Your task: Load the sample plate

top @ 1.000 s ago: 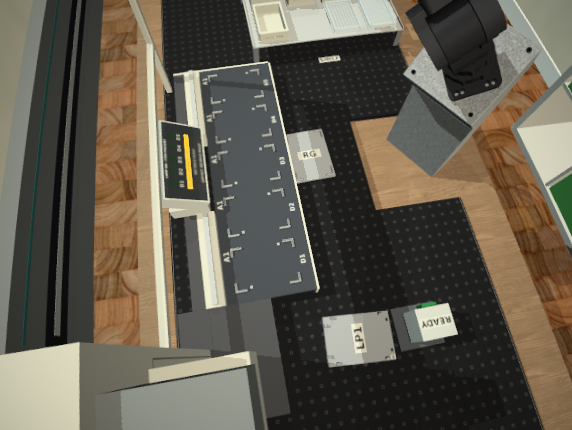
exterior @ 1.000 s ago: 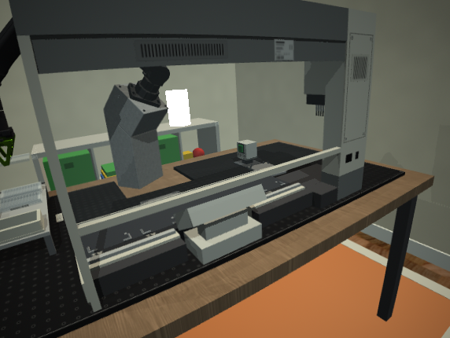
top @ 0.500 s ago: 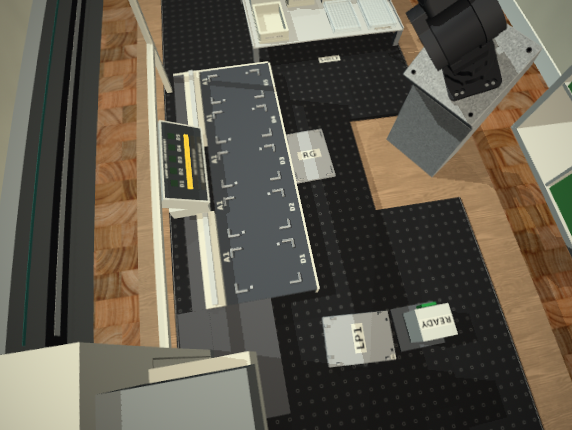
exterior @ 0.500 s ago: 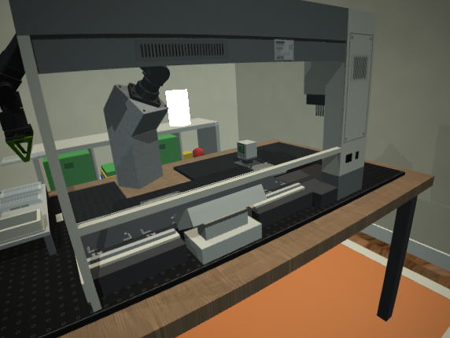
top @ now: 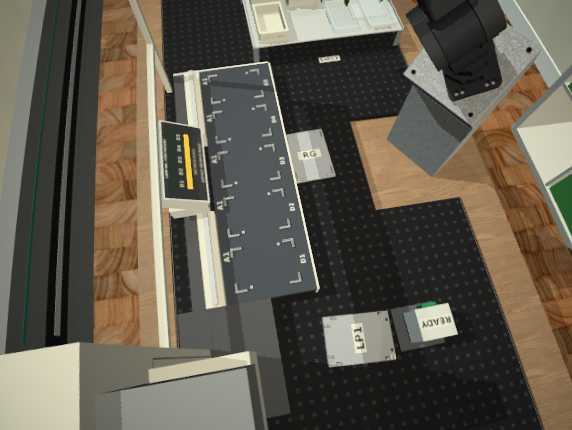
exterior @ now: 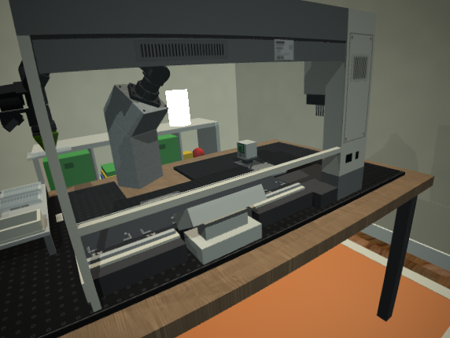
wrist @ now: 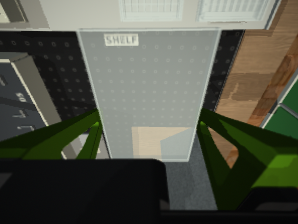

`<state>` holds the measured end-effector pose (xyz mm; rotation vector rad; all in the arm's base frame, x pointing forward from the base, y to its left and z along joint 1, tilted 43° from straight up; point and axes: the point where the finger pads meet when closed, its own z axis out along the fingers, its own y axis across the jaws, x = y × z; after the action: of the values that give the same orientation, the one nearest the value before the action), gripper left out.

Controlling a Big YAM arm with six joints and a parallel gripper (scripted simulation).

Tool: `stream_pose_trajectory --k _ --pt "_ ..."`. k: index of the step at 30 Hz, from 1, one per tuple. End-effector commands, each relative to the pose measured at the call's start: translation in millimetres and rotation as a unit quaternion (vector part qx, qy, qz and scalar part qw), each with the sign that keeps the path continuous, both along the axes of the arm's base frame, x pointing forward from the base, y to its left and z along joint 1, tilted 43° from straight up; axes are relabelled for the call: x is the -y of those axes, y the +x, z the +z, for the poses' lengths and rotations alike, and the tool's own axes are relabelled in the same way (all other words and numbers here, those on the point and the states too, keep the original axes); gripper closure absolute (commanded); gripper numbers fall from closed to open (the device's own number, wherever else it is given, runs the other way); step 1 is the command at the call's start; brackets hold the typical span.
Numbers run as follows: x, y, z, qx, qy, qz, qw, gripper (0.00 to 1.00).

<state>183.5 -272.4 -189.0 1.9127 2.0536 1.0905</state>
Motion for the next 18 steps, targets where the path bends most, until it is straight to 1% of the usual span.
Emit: stream_pose_trajectory --k 1,2,6,7,10,11,18 --pt "8.9 4.0 10.7 0.005 -0.021 -0.005 1.0 1.0" --pt "9.6 -5.1 12.3 0.004 -0.022 -0.019 1.0 1.0" --pt "-14.2 -0.9 19.1 0.005 -0.021 -0.006 1.0 1.0" --pt "-16.3 -0.5 19.7 0.005 -0.021 -0.005 1.0 1.0" --pt "-14.5 -3.0 19.7 0.005 -0.021 -0.009 1.0 1.0" --pt "-6.2 -1.1 19.8 0.006 -0.028 -0.01 1.0 1.0" --pt "-4.7 -1.2 19.8 0.007 -0.029 -0.01 1.0 1.0"
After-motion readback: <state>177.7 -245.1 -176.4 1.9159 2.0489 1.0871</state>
